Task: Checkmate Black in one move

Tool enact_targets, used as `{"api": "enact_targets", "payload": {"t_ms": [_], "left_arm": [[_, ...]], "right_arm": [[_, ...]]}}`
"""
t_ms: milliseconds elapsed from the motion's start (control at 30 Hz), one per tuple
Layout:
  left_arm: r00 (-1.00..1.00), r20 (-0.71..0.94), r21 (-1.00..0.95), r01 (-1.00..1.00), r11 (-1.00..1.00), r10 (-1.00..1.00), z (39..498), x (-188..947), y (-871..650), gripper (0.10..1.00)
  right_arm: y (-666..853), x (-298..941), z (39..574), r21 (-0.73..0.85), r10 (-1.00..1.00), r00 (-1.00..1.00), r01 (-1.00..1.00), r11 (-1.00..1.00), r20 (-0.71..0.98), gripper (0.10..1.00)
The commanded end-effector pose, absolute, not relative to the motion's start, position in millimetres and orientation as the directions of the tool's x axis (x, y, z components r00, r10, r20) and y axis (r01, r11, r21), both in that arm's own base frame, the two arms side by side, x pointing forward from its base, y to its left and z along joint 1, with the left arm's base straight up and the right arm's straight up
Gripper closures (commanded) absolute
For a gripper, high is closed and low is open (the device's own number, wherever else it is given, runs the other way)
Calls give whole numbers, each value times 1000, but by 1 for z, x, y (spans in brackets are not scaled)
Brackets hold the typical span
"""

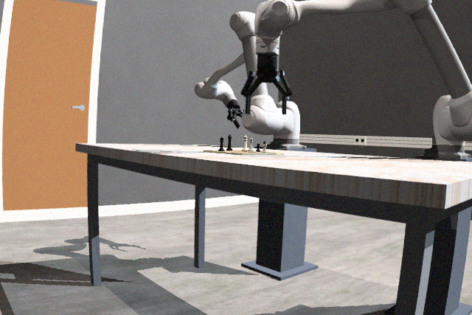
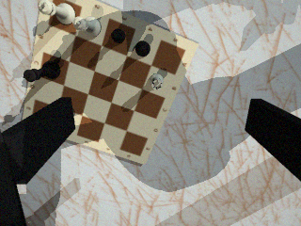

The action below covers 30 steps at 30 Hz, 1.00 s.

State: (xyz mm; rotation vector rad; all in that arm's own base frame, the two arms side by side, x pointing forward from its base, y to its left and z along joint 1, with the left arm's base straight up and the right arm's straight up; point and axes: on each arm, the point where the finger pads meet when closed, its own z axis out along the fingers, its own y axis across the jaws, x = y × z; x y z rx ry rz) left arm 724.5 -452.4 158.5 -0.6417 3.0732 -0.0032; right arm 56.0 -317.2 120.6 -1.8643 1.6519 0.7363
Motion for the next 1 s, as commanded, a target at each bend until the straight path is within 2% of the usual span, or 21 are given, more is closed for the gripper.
{"api": "enact_targets", "payload": {"t_ms": [0,167,200,967], "left_arm": [[-917,-2,-2,-399,917,-399,146,725,-452,98],[-917,-1,-1,-399,917,-399,133,724,-452,98],[-917,-1,-1,-399,917,-399,133,724,-452,799],[-917,-1,-1,-399,917,-399,133,724,-452,799]], "right_arm": [[-318,56,121,-37,-701,101,-994,-105,-706,98],[-318,56,121,-37,-701,101,-994,-105,-706,98],[-318,56,121,-37,-701,101,-994,-105,-706,98],[-318,56,121,-37,-701,101,-994,-105,-706,98]]}}
